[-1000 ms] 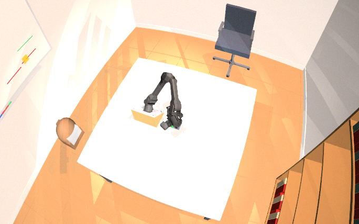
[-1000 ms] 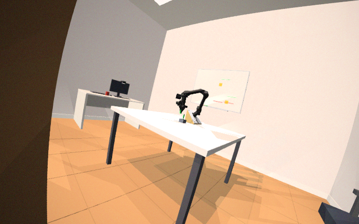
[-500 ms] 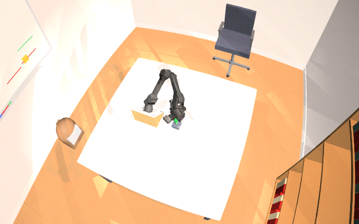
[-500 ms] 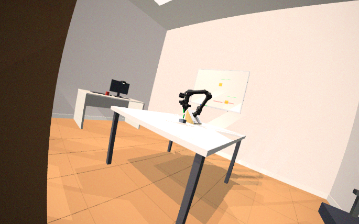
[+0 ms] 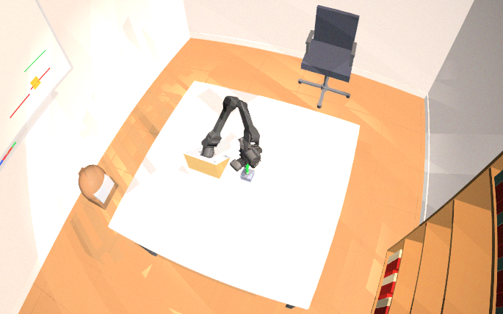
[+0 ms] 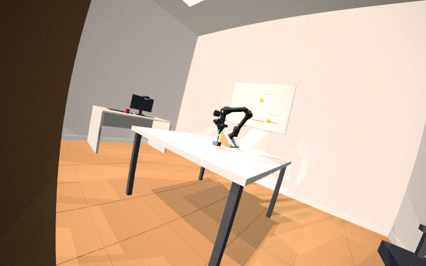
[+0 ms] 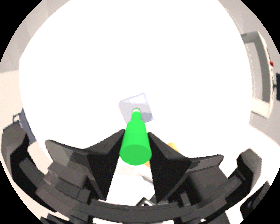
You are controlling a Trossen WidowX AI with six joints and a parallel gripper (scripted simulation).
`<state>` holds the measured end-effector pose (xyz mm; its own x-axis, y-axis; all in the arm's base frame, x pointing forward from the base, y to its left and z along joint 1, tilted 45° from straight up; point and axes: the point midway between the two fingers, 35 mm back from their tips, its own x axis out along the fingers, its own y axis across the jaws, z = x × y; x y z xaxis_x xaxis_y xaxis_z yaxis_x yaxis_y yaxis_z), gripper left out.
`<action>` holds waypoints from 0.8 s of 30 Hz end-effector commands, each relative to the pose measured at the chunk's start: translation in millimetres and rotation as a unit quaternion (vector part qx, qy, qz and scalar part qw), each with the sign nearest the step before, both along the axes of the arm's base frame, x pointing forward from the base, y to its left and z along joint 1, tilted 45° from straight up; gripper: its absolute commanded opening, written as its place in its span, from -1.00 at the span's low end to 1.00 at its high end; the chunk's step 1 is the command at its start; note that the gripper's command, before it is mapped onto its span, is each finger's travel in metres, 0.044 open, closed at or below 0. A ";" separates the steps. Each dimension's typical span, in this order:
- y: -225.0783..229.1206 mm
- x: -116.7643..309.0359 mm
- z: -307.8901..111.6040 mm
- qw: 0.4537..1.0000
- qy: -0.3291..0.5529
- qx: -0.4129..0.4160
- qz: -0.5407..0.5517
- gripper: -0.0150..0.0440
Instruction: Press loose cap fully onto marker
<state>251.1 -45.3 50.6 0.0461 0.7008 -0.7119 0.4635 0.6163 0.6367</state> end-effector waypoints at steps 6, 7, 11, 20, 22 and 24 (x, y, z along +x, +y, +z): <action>9.7 0.5 -9.4 1.000 0.002 0.002 -0.003 -0.49; 10.8 0.6 -10.6 1.000 0.002 0.002 -0.003 -0.49; 15.4 1.1 -15.3 1.000 0.002 0.002 -0.003 -0.49; 25.8 1.6 -25.5 1.000 0.002 0.003 -0.003 -0.49; 28.1 1.6 -27.8 1.000 0.002 0.003 -0.003 -0.49; 30.4 1.7 -29.9 1.000 0.002 0.003 -0.003 -0.49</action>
